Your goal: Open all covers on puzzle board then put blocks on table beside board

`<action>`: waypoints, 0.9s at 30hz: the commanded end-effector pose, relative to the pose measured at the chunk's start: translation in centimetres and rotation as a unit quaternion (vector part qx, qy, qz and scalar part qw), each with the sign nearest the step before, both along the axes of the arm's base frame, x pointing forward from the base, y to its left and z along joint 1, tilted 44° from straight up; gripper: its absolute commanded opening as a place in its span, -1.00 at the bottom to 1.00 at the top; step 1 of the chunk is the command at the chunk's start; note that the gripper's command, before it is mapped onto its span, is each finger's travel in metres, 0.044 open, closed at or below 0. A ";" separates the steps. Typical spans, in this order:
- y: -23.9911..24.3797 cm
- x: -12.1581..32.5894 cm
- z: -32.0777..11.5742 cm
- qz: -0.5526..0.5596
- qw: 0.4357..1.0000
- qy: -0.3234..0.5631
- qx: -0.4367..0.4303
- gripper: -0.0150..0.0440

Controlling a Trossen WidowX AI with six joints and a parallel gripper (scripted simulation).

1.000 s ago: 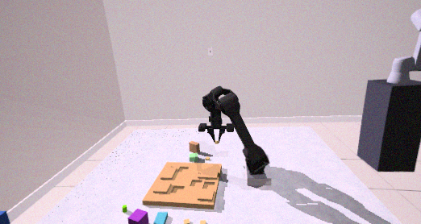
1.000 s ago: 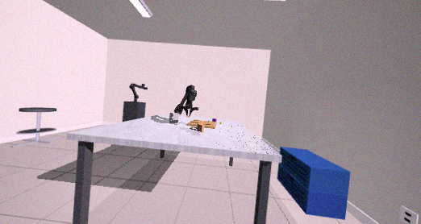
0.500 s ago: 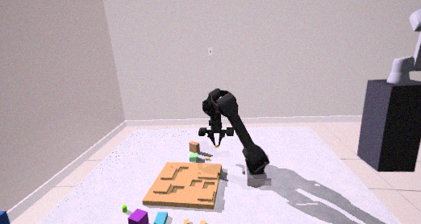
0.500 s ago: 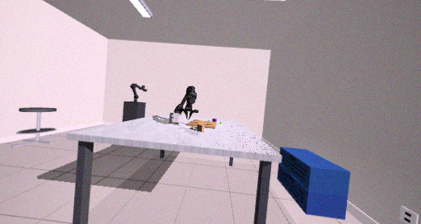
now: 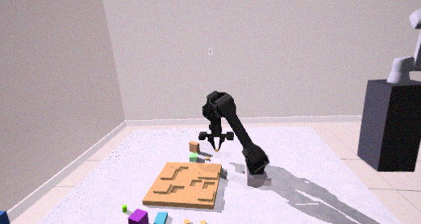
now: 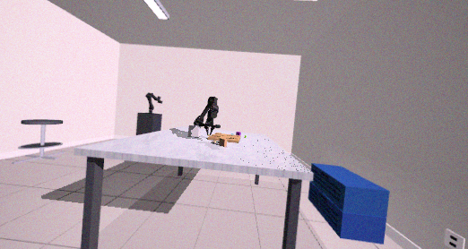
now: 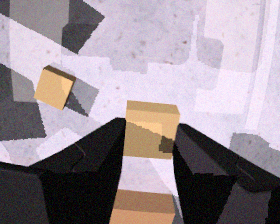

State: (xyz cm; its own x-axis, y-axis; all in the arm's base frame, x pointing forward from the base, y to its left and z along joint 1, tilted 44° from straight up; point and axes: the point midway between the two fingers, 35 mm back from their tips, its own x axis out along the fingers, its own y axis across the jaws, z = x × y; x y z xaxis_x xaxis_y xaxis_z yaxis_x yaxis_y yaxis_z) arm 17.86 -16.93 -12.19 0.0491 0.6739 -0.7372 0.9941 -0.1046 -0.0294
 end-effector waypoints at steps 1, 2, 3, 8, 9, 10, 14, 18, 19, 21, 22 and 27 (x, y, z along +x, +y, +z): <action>0.9 -0.1 -0.8 -0.002 1.000 0.003 0.007 -0.22; 1.1 -0.1 -0.9 -0.002 1.000 0.003 0.007 -0.22; 1.2 -0.1 -1.0 -0.002 1.000 0.003 0.007 -0.22; 1.8 -0.1 -1.5 -0.002 1.000 0.003 0.007 -0.22; 1.9 -0.1 -1.7 -0.002 1.000 0.003 0.007 -0.22; 2.0 -0.1 -1.8 -0.002 1.000 0.003 0.007 -0.22; 2.5 -0.1 -2.2 -0.002 1.000 0.002 0.008 -0.22; 3.0 -0.1 -2.6 -0.002 1.000 0.002 0.008 -0.22; 3.1 -0.1 -2.7 -0.002 1.000 0.002 0.008 -0.22; 3.4 -0.1 -2.9 -0.002 1.000 0.002 0.008 -0.22; 3.5 -0.1 -3.0 -0.002 1.000 0.002 0.008 -0.22; 4.1 -0.2 -3.5 -0.002 1.000 0.002 0.009 -0.22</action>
